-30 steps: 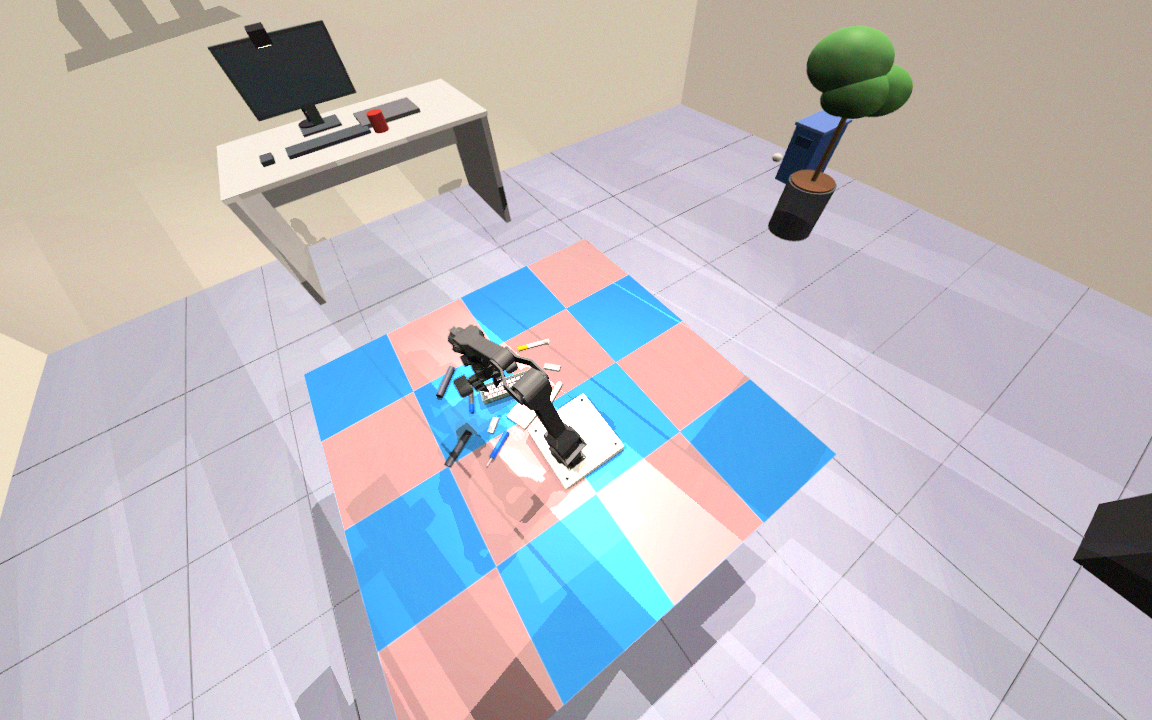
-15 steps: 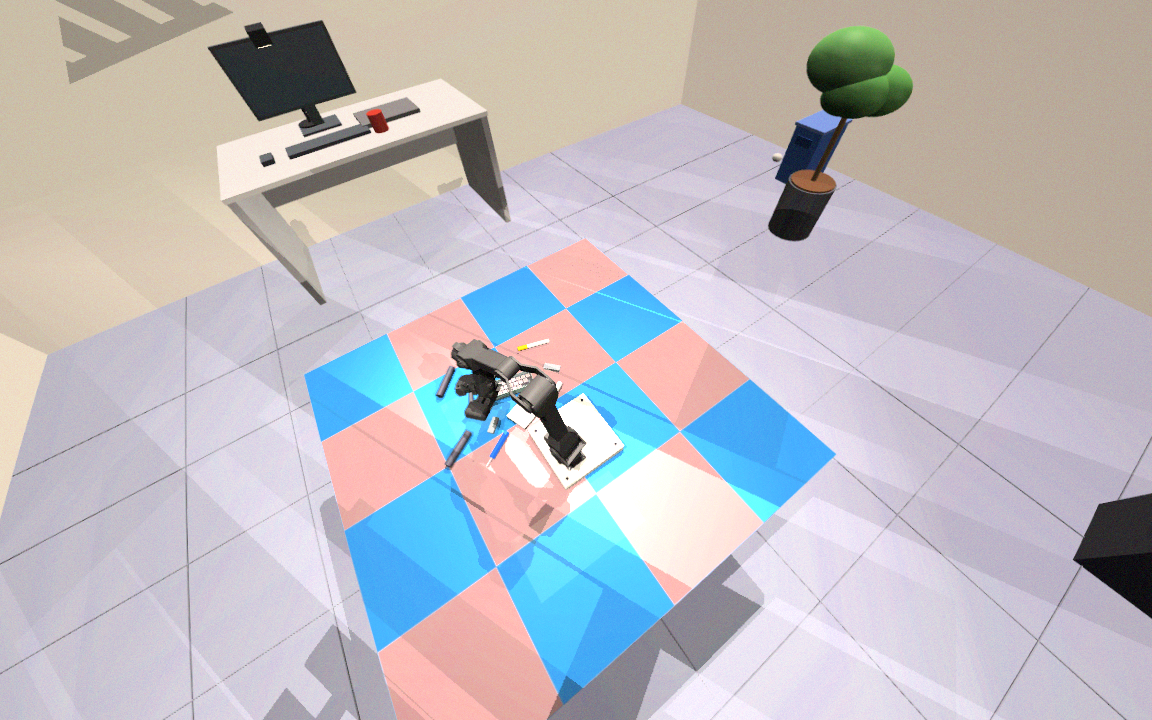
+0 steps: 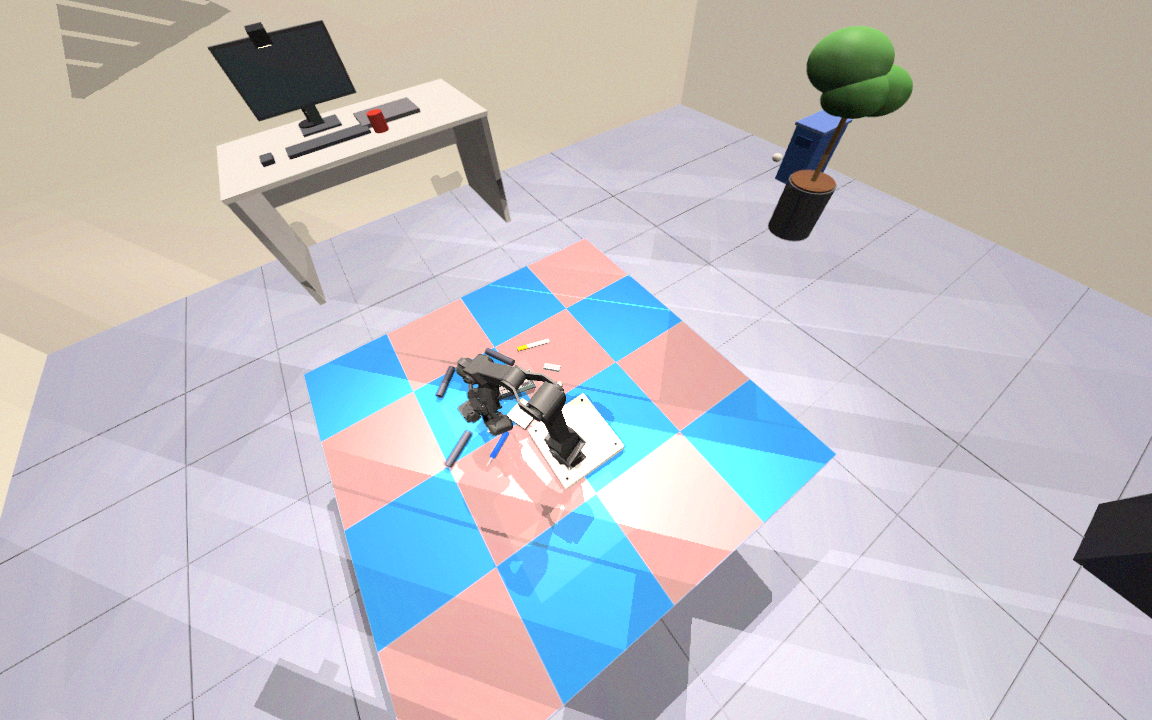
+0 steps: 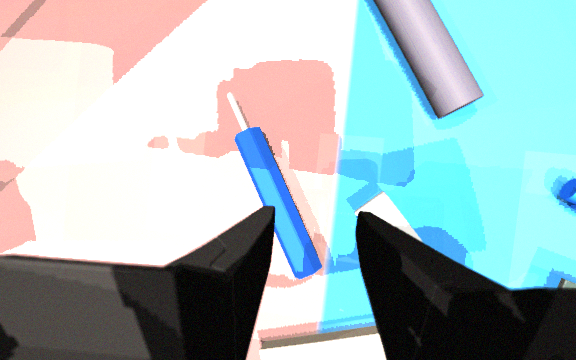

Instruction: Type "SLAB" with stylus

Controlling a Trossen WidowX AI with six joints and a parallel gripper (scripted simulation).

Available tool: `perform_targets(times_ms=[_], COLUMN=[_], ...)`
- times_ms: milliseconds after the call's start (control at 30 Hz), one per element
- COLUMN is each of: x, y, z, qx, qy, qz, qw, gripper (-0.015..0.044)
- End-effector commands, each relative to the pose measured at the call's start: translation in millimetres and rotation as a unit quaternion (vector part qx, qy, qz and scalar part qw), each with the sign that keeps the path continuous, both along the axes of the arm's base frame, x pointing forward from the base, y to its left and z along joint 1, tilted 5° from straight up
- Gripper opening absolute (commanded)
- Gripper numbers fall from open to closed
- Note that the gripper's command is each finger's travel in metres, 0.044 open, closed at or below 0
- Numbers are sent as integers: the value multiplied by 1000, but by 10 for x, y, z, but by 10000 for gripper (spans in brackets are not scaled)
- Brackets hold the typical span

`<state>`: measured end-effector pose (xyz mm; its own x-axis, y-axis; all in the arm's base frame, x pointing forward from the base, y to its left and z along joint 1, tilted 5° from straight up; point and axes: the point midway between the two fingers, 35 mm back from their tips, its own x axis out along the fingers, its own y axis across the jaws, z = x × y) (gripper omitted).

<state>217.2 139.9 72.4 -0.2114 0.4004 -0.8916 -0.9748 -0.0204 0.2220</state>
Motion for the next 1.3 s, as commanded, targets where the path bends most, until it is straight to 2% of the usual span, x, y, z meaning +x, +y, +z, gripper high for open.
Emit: perform_targets(times_ms=[0, 1267], x=[-398, -381], y=[137, 134], z=[-52, -194], qx=[111, 111], qy=[-78, -78], qz=[224, 224], qw=[965, 965], gripper=[150, 150])
